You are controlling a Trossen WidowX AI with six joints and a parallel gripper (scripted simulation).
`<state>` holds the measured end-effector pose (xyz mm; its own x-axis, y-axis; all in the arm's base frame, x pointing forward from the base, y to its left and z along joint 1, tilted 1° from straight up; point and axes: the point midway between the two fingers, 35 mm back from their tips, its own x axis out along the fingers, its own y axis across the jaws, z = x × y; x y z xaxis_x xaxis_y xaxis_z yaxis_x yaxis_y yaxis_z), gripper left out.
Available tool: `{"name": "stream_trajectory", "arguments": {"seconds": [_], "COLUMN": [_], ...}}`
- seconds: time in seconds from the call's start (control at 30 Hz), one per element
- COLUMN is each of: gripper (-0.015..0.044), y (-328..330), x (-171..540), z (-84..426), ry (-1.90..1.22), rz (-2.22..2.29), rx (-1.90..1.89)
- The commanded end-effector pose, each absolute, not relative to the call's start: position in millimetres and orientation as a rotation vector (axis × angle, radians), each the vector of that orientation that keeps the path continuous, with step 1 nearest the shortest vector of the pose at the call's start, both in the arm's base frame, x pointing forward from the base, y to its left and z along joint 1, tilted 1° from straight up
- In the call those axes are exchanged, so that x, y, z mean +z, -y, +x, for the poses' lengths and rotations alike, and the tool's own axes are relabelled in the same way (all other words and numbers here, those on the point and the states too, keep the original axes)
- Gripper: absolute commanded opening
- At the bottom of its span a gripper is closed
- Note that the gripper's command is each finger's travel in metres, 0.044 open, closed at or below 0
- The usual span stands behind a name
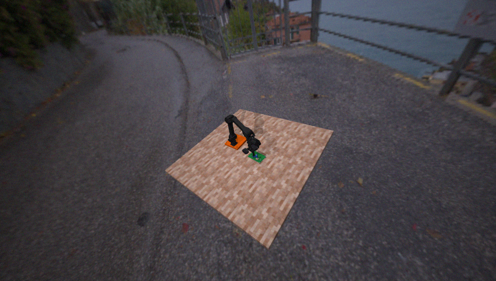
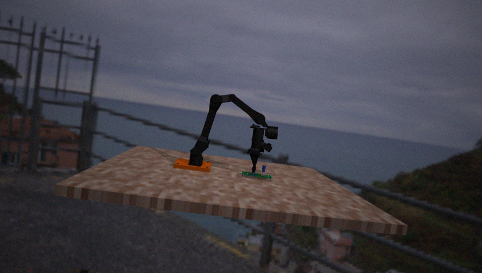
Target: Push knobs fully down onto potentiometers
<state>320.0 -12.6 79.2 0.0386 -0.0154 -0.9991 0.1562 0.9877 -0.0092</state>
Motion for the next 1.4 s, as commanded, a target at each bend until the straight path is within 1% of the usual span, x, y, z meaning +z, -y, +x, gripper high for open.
{"name": "stream_trajectory", "arguments": {"seconds": [0.0,0.37,1.0,1.27,1.37], "gripper": [0.0,0.0,0.0,0.021,0.0131], "y": [12,12,12,12,15], "x": [67,70,99,94,98], "z": [322,322,321,320,325], "ry": [-1.541,-1.541,-1.54,-1.546,-1.519], "rz": [0.117,0.117,0.117,0.112,0.125], "rx": [-0.132,-0.132,-0.131,-0.132,-0.152]}}
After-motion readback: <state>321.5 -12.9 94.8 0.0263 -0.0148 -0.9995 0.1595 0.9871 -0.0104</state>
